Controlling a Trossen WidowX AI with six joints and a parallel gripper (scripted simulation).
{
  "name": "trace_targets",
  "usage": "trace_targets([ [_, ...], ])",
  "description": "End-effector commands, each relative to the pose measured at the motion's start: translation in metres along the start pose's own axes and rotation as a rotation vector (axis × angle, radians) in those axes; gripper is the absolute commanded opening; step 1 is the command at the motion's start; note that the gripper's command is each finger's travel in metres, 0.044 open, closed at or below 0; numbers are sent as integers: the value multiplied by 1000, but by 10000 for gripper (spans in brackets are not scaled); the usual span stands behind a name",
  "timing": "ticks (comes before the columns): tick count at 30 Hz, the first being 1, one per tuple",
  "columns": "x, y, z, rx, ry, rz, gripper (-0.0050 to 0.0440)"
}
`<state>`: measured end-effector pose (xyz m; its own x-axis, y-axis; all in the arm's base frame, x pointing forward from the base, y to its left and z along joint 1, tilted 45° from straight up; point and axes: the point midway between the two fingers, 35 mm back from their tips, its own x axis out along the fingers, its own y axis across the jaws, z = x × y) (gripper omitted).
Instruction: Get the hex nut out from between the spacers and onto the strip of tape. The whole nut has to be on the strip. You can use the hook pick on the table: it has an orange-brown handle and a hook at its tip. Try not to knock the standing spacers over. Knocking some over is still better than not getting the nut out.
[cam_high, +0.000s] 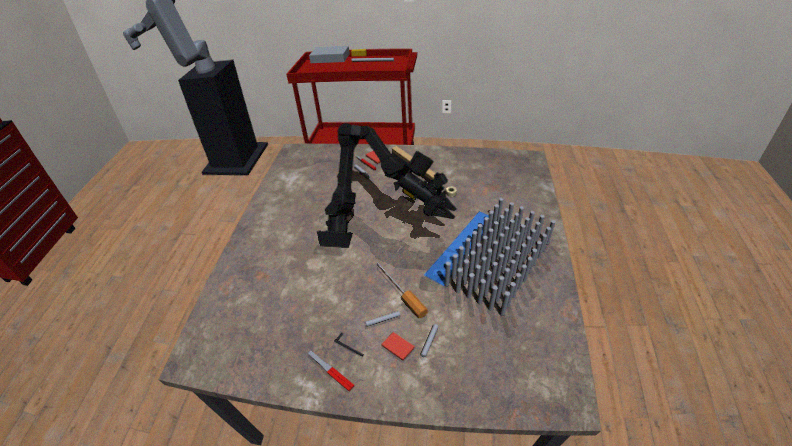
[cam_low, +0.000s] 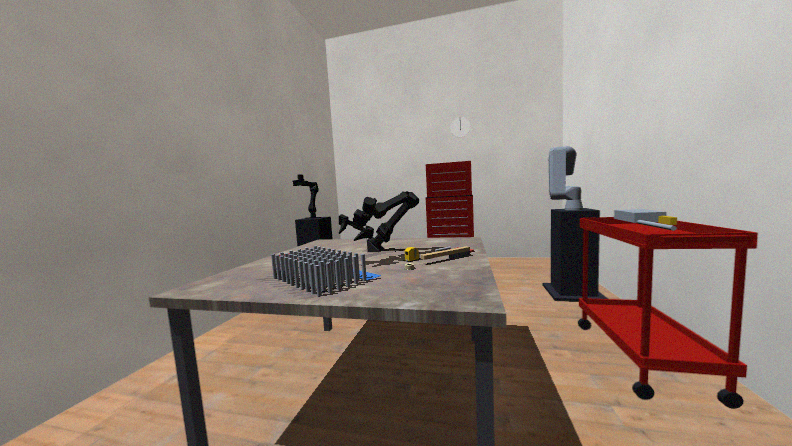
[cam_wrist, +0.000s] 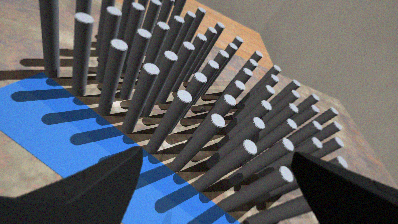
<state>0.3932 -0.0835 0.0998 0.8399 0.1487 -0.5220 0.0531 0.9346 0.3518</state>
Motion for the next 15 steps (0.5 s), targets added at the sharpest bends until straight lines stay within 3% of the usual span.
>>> trace_targets([
  [1,-4,0,10,-5,-27,-5,400],
  [9,-2,-5,12,29,-23,-17,400],
  [15,12,-41,-5,418,88,-86,400],
])
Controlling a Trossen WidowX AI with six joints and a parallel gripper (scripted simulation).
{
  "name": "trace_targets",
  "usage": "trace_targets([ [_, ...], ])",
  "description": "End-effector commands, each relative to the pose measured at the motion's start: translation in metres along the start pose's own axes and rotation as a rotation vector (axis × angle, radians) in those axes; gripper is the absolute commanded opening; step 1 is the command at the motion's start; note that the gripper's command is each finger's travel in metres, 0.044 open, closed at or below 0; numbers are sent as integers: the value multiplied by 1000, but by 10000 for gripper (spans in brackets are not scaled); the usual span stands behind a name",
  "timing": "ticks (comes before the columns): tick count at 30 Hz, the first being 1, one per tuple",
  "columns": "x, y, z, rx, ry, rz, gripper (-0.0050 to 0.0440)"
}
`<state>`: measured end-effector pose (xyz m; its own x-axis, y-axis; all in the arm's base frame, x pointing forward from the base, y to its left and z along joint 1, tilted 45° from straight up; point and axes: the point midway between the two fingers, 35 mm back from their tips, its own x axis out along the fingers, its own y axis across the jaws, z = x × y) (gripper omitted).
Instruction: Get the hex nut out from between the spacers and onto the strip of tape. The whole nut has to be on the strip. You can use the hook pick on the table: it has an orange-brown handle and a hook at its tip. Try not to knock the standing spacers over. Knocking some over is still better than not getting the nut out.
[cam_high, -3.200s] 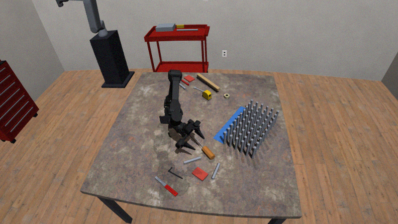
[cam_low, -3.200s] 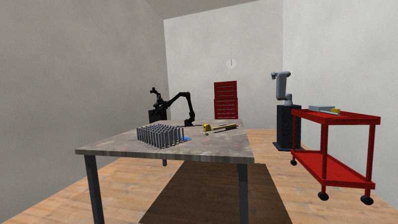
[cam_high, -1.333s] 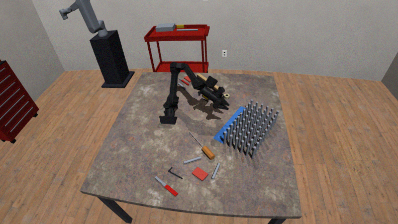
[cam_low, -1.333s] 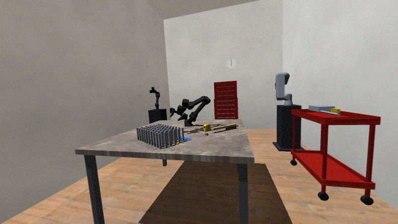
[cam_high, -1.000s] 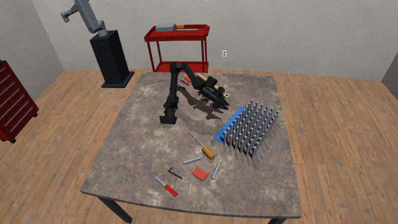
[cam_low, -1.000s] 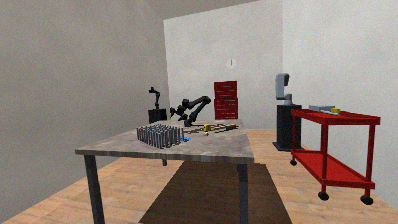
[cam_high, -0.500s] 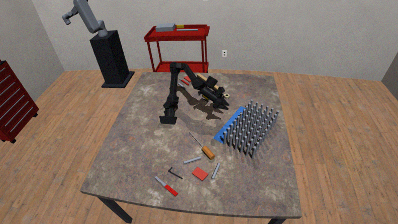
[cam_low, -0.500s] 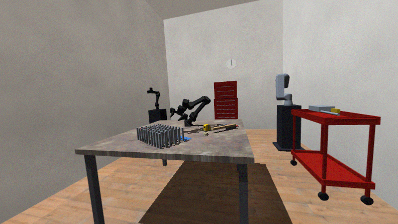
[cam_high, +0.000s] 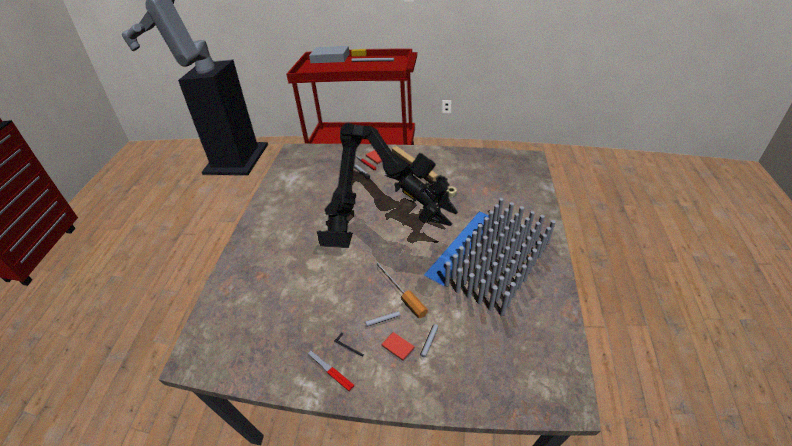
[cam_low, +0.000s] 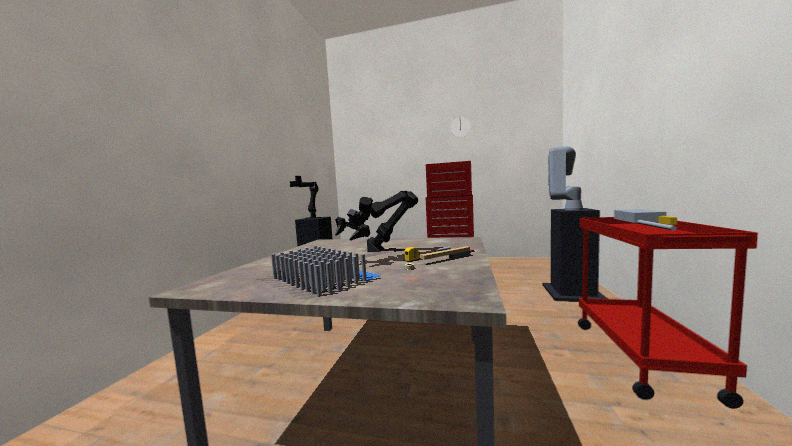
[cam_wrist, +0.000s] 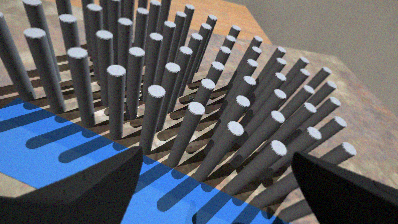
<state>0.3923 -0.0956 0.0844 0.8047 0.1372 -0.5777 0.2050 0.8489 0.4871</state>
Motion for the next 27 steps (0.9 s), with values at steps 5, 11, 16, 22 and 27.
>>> trace_targets([
  [5,15,-49,1,433,96,-109,400],
  [11,21,-79,-10,812,164,-213,400],
  [16,24,-102,-21,1105,203,-308,400],
  [22,25,-123,-33,1396,232,-417,400],
  [27,24,-143,-48,1700,252,-543,400],
])
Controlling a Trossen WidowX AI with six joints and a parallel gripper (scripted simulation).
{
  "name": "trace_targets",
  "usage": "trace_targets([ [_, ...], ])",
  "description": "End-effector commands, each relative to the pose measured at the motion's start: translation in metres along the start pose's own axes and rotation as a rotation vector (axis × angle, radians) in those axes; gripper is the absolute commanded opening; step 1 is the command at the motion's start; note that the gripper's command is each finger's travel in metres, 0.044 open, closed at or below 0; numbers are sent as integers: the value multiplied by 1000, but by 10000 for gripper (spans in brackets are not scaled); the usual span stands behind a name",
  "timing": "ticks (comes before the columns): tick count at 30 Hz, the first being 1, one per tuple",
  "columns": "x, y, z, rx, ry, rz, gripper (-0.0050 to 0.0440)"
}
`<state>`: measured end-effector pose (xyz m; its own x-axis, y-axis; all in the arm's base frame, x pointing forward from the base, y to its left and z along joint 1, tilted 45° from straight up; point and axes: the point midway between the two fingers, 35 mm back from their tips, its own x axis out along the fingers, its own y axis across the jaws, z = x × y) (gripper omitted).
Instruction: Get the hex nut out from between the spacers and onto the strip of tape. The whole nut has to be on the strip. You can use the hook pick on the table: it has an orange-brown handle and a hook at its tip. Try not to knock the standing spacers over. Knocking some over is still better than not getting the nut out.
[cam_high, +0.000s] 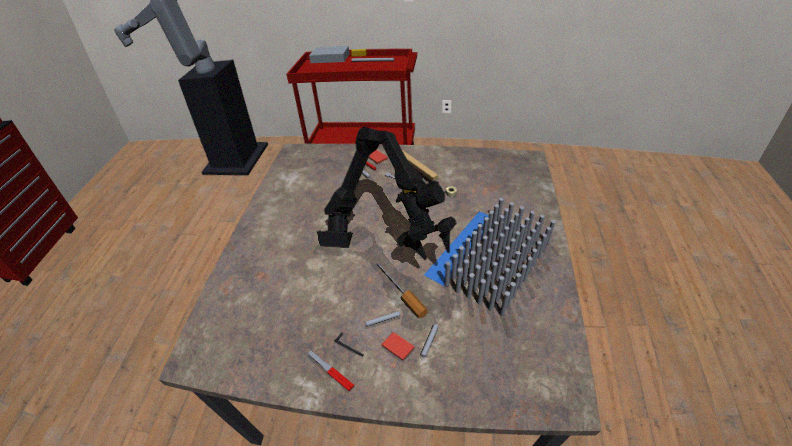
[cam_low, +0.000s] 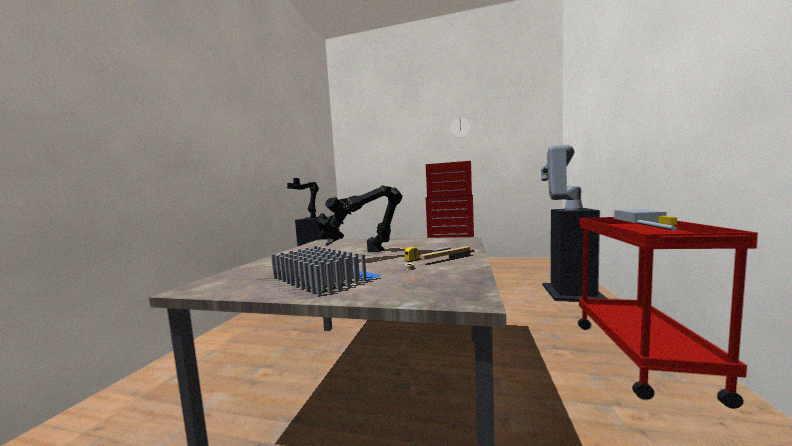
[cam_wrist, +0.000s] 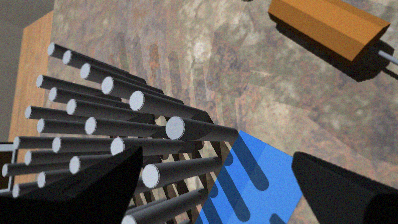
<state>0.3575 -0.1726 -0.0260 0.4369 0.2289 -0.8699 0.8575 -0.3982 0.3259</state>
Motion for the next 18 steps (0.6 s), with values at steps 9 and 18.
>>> trace_targets([
  [9,11,-21,43,729,-17,-221,400],
  [18,17,-47,62,1208,-84,-385,400],
])
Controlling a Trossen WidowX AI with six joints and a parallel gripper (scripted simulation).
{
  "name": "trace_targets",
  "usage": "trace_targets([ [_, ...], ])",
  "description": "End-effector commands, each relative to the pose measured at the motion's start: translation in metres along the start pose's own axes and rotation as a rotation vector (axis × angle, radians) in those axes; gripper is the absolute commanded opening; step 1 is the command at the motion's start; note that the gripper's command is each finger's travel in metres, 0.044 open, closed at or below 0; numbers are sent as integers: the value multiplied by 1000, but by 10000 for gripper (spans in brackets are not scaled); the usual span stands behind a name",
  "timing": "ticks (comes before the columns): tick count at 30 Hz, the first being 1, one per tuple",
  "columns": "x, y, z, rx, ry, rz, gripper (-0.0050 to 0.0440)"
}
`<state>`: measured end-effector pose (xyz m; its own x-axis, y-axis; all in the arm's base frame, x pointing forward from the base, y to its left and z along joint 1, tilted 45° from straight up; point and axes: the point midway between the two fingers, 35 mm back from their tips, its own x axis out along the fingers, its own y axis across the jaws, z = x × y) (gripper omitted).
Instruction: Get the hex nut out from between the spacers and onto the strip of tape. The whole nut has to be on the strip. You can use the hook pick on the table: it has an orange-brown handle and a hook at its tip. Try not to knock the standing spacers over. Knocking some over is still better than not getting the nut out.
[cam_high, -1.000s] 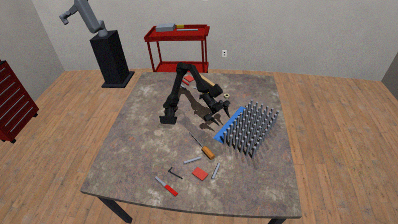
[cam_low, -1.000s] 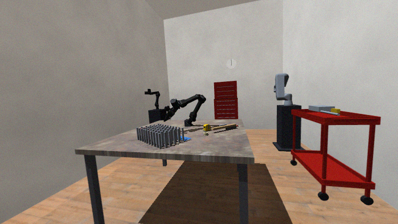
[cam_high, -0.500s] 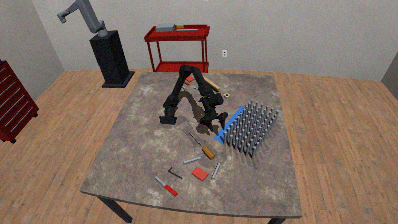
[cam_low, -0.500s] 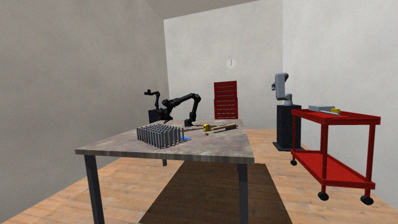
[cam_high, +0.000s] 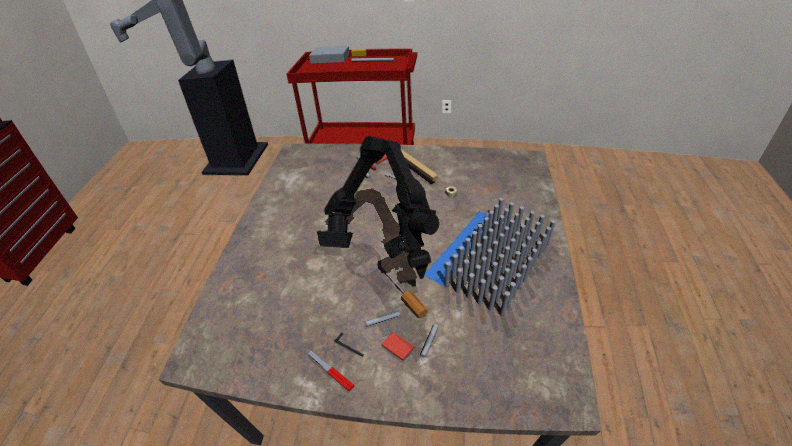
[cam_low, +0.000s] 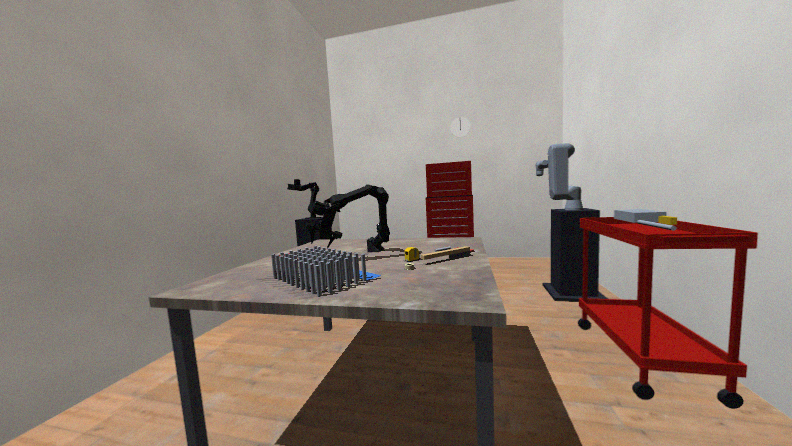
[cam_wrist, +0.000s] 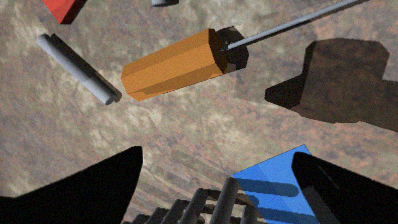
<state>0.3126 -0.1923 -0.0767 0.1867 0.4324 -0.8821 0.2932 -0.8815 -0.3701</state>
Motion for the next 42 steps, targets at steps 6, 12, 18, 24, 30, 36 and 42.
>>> trace_targets([
  [6,2,11,27,547,-92,-142,400],
  [12,5,10,39,781,-150,-197,400],
  [18,8,9,55,1150,-265,-270,400],
  [24,9,8,55,1155,-271,-271,400],
  [30,6,7,54,1147,-267,-267,400],
  [36,6,7,54,1147,-267,-267,400],
  [42,6,7,54,1147,-267,-267,280],
])
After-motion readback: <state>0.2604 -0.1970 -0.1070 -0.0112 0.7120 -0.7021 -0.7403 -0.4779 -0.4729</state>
